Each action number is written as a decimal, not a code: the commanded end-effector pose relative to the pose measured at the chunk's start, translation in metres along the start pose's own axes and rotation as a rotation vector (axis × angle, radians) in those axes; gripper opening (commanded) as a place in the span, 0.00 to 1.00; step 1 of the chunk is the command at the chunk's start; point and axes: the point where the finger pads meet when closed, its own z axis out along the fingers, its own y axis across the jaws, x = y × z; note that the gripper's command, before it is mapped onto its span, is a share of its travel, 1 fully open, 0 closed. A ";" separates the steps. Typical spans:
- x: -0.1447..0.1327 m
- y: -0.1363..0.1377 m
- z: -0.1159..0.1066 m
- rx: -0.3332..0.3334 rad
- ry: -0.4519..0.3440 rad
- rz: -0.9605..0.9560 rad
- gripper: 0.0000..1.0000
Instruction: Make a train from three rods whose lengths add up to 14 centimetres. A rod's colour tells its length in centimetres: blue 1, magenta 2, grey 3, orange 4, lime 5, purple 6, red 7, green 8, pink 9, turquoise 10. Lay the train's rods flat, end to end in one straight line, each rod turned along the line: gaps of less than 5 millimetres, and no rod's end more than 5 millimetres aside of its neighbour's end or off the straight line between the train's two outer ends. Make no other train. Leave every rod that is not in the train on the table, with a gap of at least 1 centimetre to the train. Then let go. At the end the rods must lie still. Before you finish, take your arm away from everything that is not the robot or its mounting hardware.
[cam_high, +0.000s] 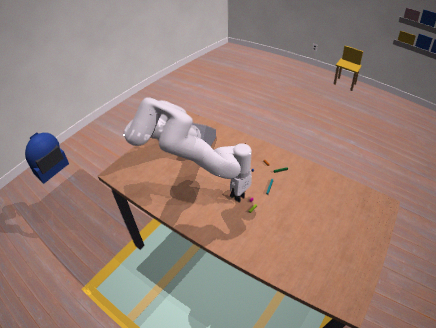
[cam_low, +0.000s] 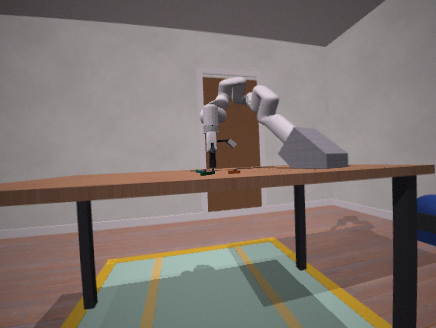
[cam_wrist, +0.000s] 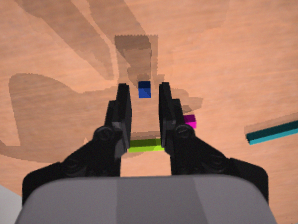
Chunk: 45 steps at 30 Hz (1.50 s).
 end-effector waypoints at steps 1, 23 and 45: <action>-0.001 0.000 -0.001 -0.001 -0.002 0.001 0.24; -0.001 0.000 0.001 -0.001 -0.002 0.001 0.24; -0.001 0.000 0.013 -0.001 -0.002 0.001 0.24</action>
